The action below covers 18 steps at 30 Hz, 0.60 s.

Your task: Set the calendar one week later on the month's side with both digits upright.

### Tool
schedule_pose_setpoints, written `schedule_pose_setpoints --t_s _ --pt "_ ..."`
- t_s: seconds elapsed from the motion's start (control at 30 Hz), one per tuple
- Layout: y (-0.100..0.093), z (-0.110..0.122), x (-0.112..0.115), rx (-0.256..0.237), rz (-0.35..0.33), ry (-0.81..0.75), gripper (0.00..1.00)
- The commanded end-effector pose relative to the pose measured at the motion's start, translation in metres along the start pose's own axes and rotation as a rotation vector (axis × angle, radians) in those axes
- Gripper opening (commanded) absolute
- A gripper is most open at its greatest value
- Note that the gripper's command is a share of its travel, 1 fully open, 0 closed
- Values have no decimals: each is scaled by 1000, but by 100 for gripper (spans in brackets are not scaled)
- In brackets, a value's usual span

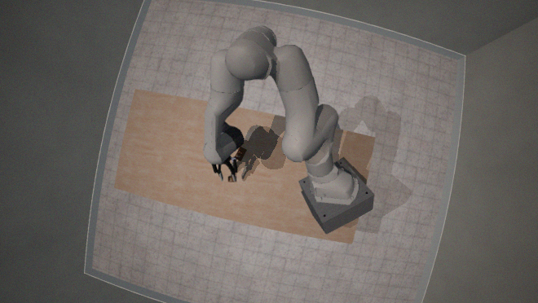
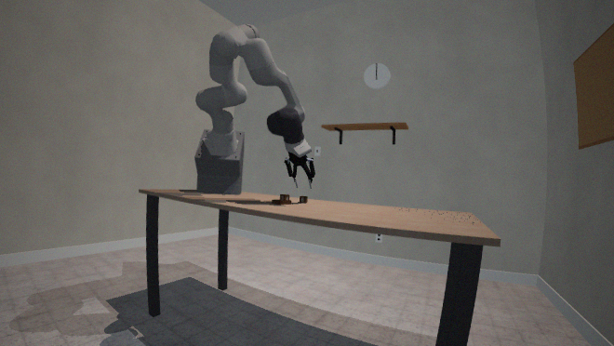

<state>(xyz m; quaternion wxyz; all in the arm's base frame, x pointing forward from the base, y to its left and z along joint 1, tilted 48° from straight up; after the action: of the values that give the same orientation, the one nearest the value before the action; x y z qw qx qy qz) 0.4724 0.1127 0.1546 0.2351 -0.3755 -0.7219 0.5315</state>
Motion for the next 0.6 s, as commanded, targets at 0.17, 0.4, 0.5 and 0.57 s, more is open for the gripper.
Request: schedule_pose_setpoints --t_s 0.17,0.4,0.5,0.57 --pt "0 -10 5 44 89 46 41" --pt "1 -11 16 48 175 45 41" --pt "1 -10 17 46 185 45 41" --pt "2 -9 20 43 198 44 41"
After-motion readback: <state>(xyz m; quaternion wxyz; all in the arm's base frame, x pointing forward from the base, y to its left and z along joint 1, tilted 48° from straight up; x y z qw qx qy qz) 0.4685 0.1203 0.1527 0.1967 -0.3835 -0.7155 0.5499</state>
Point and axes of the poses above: the point where the finger pads meet when closed, its own y axis out along the fingers, its own z axis across the jaws, x = y × z, the point moved 9 cm from there along -y, back along the fingers, and after that the axes turned 7 degrees about -y, right-handed, at the moved point
